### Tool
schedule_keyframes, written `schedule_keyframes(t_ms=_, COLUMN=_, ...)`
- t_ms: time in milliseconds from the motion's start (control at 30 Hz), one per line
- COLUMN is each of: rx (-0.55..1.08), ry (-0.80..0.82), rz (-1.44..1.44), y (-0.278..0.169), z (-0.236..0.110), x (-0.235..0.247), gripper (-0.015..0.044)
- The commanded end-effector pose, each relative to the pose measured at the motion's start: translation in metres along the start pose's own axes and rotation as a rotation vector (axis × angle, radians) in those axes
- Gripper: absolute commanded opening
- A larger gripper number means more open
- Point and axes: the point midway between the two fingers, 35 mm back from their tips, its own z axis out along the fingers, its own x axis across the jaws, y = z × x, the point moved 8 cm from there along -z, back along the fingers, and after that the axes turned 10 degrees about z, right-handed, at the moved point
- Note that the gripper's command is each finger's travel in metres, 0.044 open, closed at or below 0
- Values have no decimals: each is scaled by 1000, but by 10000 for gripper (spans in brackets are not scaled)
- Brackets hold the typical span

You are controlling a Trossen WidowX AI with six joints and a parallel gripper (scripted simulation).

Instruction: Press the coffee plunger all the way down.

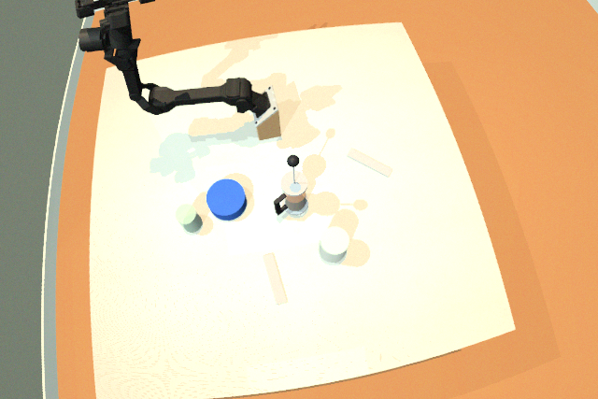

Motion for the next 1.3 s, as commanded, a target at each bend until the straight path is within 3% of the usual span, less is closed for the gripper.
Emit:
schedule_keyframes(t_ms=0, rx=-218, ry=-85, rz=-109, y=43, z=15, x=-32, gripper=440)
schedule_keyframes(t_ms=400, rx=-775, ry=-551, rz=-491, y=159, z=5, x=-128, gripper=440)
schedule_keyframes(t_ms=567, rx=-966, ry=-875, rz=-687, y=202, z=-20, x=-169, gripper=440)
schedule_keyframes(t_ms=733, rx=-1090, ry=-1306, rz=-898, y=237, z=-59, x=-207, gripper=440)
schedule_keyframes(t_ms=900, rx=-1088, ry=-1873, rz=-1109, y=262, z=-108, x=-239, gripper=440)
schedule_keyframes(t_ms=1067, rx=-896, ry=-2481, rz=-1259, y=274, z=-155, x=-258, gripper=440)
schedule_keyframes(t_ms=1267, rx=-849, ry=-2571, rz=-1273, y=279, z=-170, x=-262, gripper=440)
